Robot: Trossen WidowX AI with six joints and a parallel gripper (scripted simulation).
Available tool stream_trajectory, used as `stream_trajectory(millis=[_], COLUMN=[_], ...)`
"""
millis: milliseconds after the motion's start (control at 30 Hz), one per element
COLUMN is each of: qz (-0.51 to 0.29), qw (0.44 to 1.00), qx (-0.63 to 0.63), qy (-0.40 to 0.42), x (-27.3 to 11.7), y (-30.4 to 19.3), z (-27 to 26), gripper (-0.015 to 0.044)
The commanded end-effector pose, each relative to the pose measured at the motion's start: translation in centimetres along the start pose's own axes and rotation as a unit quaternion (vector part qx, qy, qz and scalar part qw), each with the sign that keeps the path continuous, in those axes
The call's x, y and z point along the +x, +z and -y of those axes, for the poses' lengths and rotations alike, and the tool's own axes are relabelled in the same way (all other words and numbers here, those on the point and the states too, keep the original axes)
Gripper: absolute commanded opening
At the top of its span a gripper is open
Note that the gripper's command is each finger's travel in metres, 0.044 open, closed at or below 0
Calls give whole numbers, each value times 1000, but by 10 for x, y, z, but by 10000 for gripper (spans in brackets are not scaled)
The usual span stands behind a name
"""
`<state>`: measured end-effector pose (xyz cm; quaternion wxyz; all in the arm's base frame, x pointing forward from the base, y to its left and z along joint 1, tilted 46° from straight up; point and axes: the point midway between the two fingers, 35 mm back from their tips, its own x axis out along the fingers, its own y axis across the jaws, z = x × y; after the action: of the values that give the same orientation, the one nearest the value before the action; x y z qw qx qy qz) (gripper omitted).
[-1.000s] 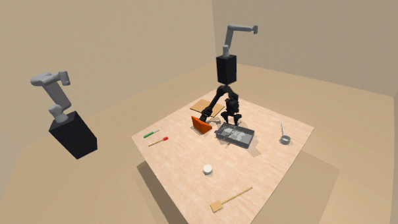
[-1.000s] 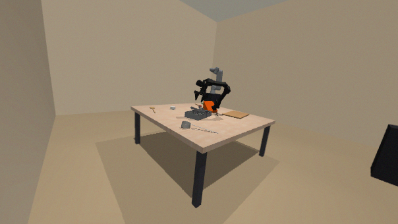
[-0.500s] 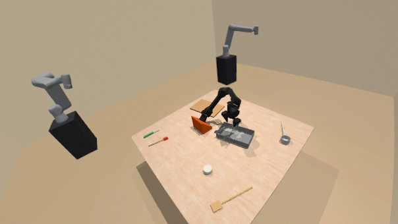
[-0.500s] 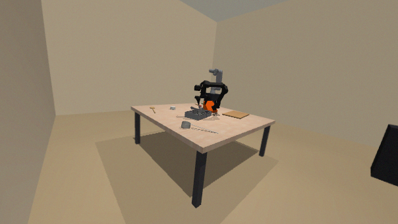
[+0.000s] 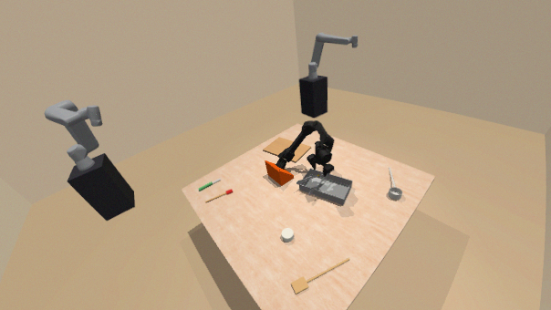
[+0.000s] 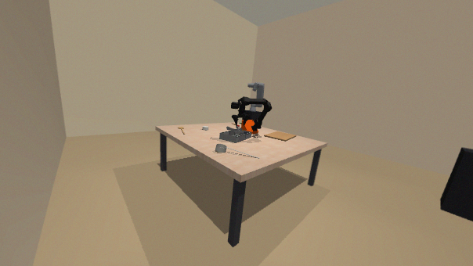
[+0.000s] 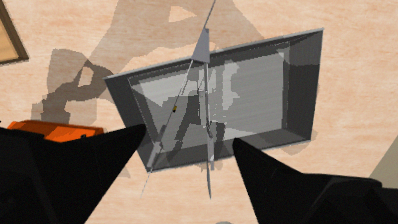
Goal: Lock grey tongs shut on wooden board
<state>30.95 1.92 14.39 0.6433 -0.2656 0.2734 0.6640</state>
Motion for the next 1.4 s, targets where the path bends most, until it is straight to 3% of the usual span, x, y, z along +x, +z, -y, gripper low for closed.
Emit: stream_trajectory(millis=[0,1367], qz=[3,4], qw=[1000,1000], qx=[4,3], qy=[1,0], x=[8,74], y=[0,2], z=[0,-1], gripper=[440,440])
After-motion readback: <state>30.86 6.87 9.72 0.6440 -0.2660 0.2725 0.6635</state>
